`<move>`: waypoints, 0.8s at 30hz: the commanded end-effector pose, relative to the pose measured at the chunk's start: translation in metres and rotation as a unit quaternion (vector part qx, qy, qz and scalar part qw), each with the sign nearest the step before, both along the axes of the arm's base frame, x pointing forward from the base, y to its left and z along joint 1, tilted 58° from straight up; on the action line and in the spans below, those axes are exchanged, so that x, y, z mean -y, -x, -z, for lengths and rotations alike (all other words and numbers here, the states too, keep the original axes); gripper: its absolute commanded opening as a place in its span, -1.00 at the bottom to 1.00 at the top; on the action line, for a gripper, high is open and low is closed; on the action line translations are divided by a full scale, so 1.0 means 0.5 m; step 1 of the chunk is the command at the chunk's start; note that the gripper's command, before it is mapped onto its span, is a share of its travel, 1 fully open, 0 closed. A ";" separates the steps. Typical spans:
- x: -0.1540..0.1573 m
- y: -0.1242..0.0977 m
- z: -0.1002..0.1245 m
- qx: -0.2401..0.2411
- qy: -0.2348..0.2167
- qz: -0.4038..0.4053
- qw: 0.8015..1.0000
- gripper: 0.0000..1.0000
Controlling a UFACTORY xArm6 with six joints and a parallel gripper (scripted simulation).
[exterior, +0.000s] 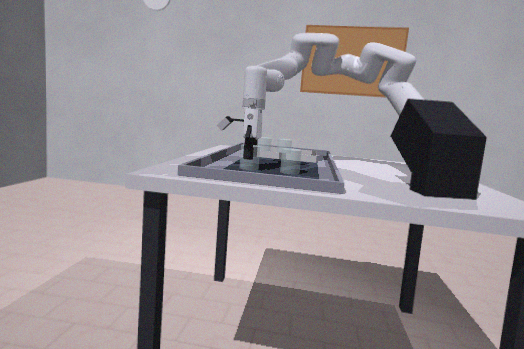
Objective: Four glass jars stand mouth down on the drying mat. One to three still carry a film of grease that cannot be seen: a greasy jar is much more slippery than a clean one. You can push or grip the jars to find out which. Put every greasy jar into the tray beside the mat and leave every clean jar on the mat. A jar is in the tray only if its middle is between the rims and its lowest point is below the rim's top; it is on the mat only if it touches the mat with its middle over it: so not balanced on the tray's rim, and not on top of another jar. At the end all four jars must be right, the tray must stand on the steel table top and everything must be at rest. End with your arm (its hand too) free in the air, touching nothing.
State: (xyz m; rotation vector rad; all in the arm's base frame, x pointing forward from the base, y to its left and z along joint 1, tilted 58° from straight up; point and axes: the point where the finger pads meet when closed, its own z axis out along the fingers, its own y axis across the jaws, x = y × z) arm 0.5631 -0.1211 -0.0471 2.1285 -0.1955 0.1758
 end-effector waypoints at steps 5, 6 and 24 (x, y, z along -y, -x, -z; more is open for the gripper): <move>-0.003 -0.002 -0.002 0.001 0.000 -0.001 1.000 -1.00; -0.003 -0.002 -0.002 0.001 0.000 -0.001 1.000 -1.00; -0.061 0.001 -0.039 0.001 0.000 -0.001 1.000 -1.00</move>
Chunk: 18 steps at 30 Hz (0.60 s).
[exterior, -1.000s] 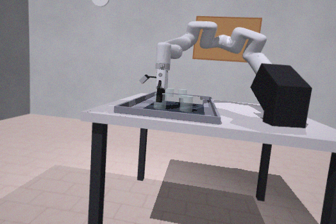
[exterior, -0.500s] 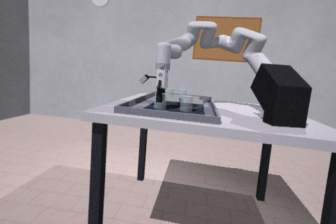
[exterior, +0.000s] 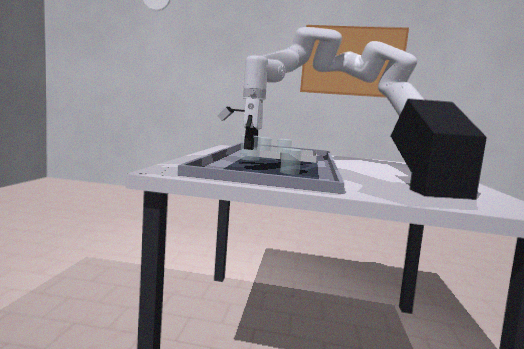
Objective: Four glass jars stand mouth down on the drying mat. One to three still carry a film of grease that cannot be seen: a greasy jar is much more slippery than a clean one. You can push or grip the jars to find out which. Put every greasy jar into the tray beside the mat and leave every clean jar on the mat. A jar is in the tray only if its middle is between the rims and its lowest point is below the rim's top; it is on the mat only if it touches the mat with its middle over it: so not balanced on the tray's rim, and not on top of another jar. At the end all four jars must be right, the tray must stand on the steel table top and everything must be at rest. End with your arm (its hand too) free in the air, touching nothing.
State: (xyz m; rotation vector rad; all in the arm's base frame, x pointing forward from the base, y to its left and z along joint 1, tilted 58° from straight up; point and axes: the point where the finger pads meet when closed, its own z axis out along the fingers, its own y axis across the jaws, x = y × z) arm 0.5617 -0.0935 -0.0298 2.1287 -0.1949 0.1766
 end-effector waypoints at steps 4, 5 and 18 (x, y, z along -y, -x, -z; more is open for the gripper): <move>-0.024 -0.001 -0.016 0.001 0.000 -0.001 1.000 -1.00; -0.028 0.000 -0.018 0.001 0.000 -0.001 1.000 -1.00; -0.078 0.003 -0.050 0.001 0.000 -0.001 1.000 -1.00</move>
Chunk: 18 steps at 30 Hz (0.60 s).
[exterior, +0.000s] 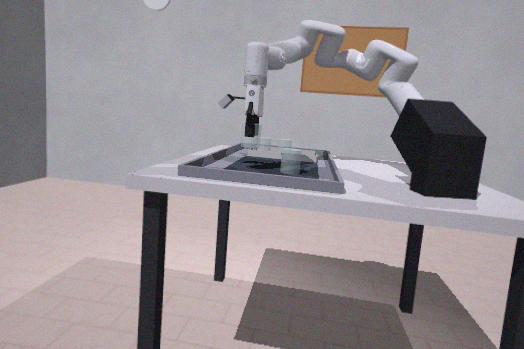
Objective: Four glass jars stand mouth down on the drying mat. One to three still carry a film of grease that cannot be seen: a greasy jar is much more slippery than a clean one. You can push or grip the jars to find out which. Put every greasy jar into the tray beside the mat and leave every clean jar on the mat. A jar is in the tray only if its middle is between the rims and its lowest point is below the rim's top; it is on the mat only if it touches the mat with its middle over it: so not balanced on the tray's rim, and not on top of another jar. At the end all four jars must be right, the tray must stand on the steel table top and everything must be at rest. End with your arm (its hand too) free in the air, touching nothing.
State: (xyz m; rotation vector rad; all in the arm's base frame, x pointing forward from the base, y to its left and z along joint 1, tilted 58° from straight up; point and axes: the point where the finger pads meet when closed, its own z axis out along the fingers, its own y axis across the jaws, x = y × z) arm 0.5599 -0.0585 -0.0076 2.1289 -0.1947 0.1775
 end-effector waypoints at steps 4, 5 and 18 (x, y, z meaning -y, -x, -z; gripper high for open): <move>-0.026 0.000 -0.017 0.001 0.000 -0.001 1.000 -1.00; -0.030 0.001 -0.020 0.001 0.000 -0.001 1.000 -1.00; -0.080 0.004 -0.051 0.001 0.000 -0.001 1.000 -1.00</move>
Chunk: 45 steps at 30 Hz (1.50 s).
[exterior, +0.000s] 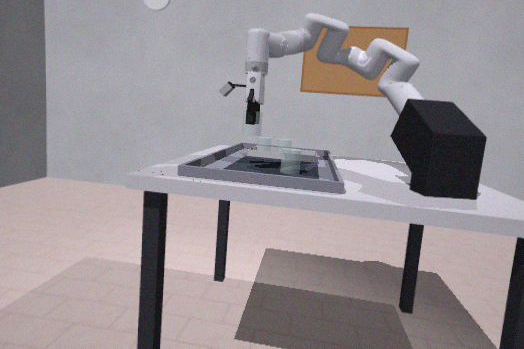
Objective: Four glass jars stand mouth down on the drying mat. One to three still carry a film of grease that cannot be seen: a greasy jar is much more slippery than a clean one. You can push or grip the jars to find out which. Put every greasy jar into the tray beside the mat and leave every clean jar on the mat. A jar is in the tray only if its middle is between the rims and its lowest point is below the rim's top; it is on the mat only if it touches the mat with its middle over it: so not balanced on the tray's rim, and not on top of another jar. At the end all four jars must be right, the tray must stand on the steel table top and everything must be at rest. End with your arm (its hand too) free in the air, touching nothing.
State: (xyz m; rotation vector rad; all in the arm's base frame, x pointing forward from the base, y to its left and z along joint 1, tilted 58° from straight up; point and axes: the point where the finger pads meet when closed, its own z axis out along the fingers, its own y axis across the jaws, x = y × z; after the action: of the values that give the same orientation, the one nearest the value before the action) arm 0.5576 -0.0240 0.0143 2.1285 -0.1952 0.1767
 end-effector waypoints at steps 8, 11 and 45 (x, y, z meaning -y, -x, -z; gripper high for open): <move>-0.040 0.005 -0.031 0.001 0.000 -0.001 1.000 -1.00; -0.030 0.016 -0.045 0.001 0.000 -0.001 1.000 -1.00; 0.062 0.130 -0.179 0.001 0.000 -0.001 1.000 -1.00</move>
State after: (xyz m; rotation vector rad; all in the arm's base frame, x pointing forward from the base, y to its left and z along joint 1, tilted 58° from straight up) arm 0.4967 -0.0520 0.0967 2.1276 -0.1958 0.1751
